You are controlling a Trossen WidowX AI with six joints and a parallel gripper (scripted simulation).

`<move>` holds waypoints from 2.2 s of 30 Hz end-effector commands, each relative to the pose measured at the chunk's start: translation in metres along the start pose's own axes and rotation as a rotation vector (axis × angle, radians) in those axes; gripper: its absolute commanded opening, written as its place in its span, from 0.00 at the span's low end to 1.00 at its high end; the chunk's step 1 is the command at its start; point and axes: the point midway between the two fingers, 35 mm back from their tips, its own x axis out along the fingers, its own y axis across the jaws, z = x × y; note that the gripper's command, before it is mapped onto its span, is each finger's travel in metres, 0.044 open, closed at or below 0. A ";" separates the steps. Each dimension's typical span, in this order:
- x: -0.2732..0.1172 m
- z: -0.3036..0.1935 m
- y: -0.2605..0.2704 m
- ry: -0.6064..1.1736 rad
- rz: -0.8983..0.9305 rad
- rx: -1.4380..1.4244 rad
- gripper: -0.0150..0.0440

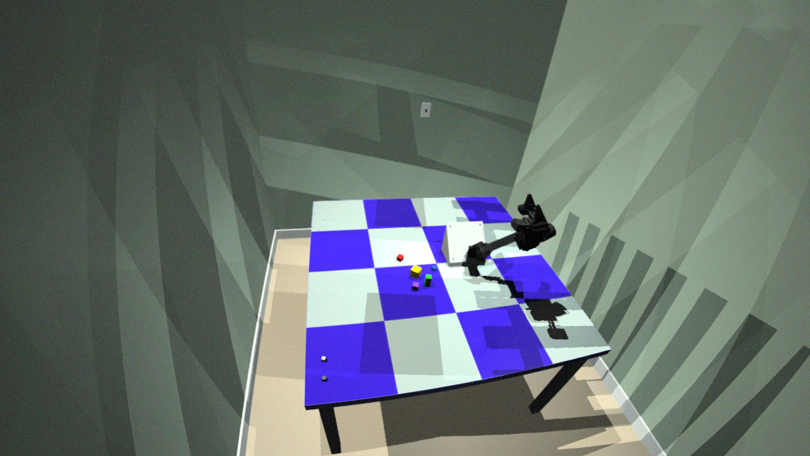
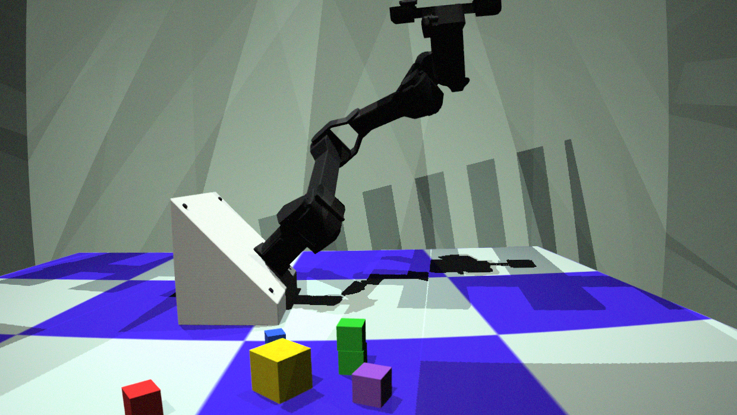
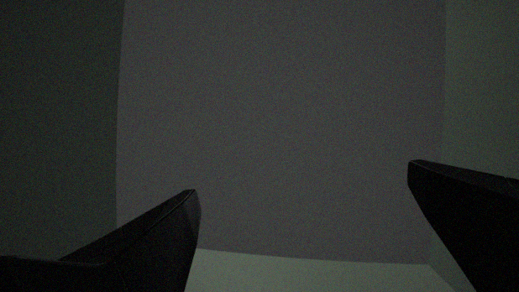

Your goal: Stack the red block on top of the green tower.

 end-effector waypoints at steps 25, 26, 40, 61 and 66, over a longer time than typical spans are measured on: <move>0.010 0.250 -0.107 -0.126 -0.692 -1.764 1.00; 0.009 0.263 -0.106 -0.132 -0.733 -1.831 1.00; -0.015 0.413 -0.048 -0.116 -1.398 -2.496 1.00; -0.112 0.561 0.122 0.486 -3.081 -2.138 1.00; -0.141 0.572 0.163 0.725 -3.337 -1.725 1.00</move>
